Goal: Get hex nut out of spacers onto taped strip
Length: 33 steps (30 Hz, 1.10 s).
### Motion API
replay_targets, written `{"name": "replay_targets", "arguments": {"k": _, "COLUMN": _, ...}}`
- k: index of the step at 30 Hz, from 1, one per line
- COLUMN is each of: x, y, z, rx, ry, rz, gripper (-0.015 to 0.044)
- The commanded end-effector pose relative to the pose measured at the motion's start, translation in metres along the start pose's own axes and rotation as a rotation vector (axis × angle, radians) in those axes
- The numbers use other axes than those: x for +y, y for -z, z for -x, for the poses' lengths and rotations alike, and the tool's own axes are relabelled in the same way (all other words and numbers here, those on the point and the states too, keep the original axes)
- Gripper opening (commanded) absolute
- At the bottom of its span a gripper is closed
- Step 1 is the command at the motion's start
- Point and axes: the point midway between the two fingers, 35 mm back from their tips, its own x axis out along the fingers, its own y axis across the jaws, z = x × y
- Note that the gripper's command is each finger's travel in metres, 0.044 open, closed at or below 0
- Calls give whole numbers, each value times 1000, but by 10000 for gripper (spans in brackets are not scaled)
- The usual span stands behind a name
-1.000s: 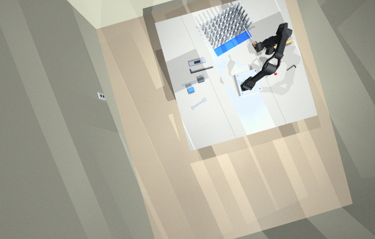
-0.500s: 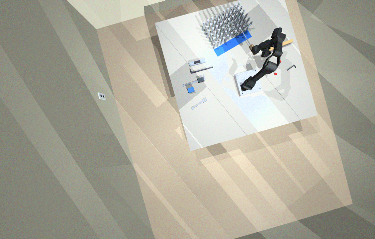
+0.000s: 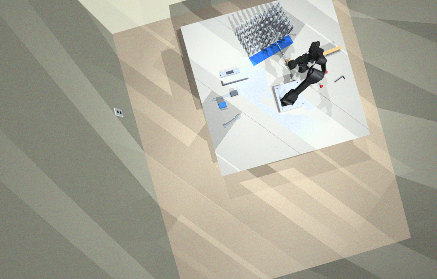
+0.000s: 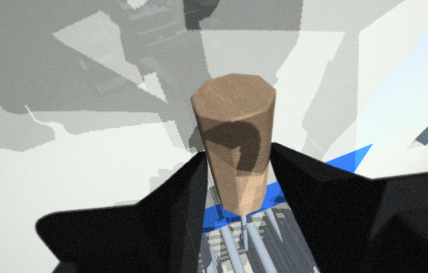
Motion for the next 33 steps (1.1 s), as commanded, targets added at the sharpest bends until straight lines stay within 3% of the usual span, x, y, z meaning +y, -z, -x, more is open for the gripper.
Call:
{"name": "replay_targets", "arguments": {"k": 1, "x": 0, "y": -4, "z": -9, "rx": 10, "ry": 1, "rz": 1, "gripper": 0}}
{"name": "replay_targets", "arguments": {"k": 33, "x": 0, "y": 23, "z": -18, "rx": 11, "ry": 2, "rz": 2, "gripper": 0}}
